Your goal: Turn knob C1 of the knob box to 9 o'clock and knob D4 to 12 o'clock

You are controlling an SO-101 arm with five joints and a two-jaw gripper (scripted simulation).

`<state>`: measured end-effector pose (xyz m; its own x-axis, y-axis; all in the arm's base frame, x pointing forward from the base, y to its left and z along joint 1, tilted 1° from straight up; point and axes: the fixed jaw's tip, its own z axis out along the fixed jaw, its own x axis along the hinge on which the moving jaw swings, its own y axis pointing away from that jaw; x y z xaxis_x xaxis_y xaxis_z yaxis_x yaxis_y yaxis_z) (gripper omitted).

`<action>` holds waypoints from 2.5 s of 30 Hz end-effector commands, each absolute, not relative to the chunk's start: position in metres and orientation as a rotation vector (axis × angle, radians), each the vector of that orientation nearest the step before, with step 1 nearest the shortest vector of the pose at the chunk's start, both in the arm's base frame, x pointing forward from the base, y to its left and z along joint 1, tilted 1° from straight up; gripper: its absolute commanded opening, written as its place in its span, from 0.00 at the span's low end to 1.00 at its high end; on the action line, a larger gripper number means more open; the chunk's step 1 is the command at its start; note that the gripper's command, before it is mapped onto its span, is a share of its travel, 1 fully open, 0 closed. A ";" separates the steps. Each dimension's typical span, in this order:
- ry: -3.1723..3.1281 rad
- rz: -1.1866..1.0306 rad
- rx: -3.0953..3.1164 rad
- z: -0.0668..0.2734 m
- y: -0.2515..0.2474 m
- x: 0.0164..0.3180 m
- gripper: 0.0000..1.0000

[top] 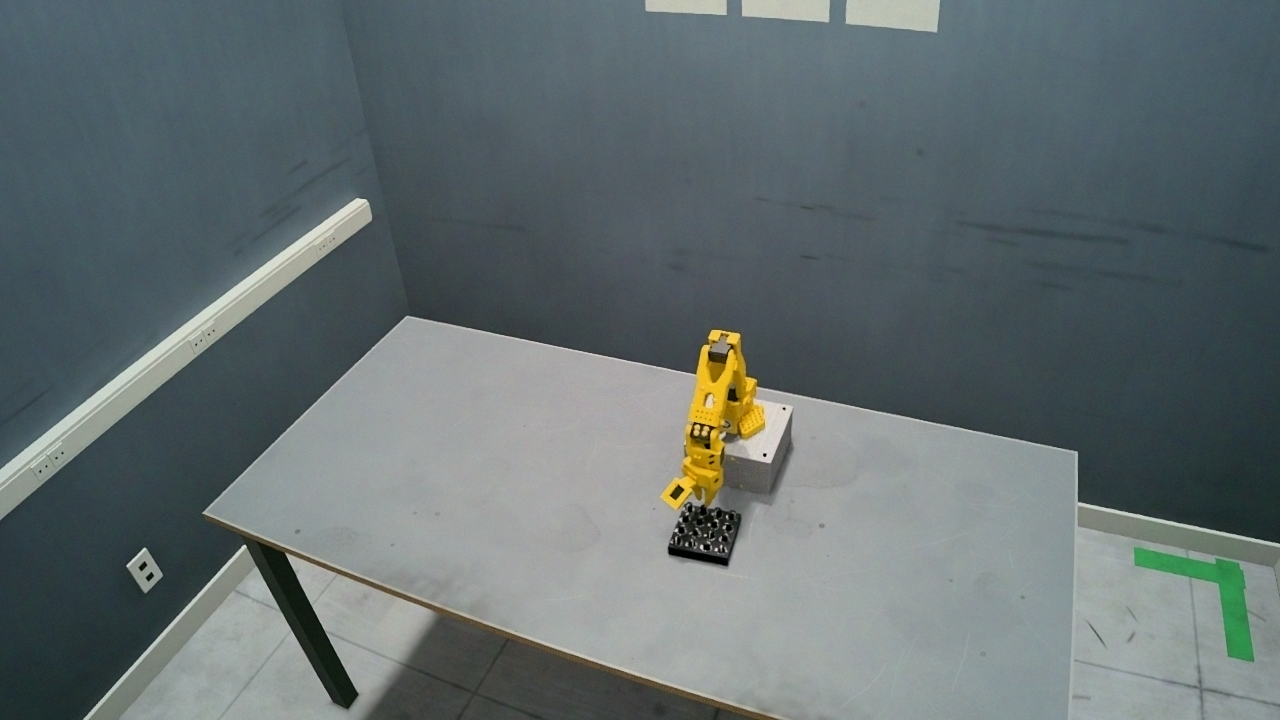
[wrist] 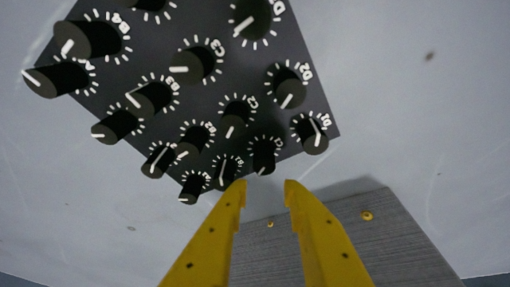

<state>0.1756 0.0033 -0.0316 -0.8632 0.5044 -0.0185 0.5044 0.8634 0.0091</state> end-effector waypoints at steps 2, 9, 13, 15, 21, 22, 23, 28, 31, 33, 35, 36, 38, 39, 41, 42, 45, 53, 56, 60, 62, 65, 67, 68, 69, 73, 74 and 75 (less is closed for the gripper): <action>3.025 0.002 0.829 -0.034 0.002 0.172 0.10; 3.025 0.002 0.829 -0.034 0.002 0.173 0.10; 3.025 0.002 0.829 -0.033 0.002 0.173 0.10; 3.025 0.002 0.829 -0.034 0.002 0.173 0.10; 3.025 0.002 0.829 -0.036 0.002 0.173 0.10; 3.025 0.002 0.829 -0.037 0.002 0.173 0.10; 3.025 0.002 0.829 -0.038 0.002 0.173 0.10; 3.025 0.002 0.829 -0.045 0.002 0.173 0.10; 3.025 0.002 0.829 -0.046 0.002 0.173 0.10; 3.025 0.002 0.829 -0.049 0.002 0.173 0.10; 3.025 0.002 0.829 -0.052 0.002 0.173 0.10; 3.025 0.002 0.829 -0.053 0.002 0.173 0.10; 3.025 0.002 0.829 -0.054 0.002 0.173 0.10; 3.025 0.002 0.829 -0.055 0.002 0.173 0.10; 3.025 0.002 0.829 -0.056 0.002 0.173 0.10; 3.025 0.002 0.829 -0.056 0.002 0.173 0.10; 3.025 0.002 0.829 -0.056 0.002 0.173 0.10; 3.025 0.002 0.829 -0.056 0.002 0.174 0.10; 3.025 0.002 0.829 -0.056 0.002 0.174 0.10; 3.025 0.002 0.829 -0.056 0.002 0.175 0.10; 3.025 0.002 0.829 -0.056 0.002 0.175 0.10; 3.025 0.002 0.829 -0.056 0.002 0.175 0.10; 3.025 0.002 0.829 -0.056 0.002 0.175 0.10; 3.025 0.002 0.829 -0.056 0.002 0.175 0.10; 3.025 0.002 0.829 -0.056 0.001 0.175 0.10; 3.025 0.002 0.829 -0.056 0.000 0.174 0.10; 3.025 0.002 0.829 -0.056 0.000 0.174 0.10; 3.025 0.002 0.829 -0.056 0.000 0.174 0.10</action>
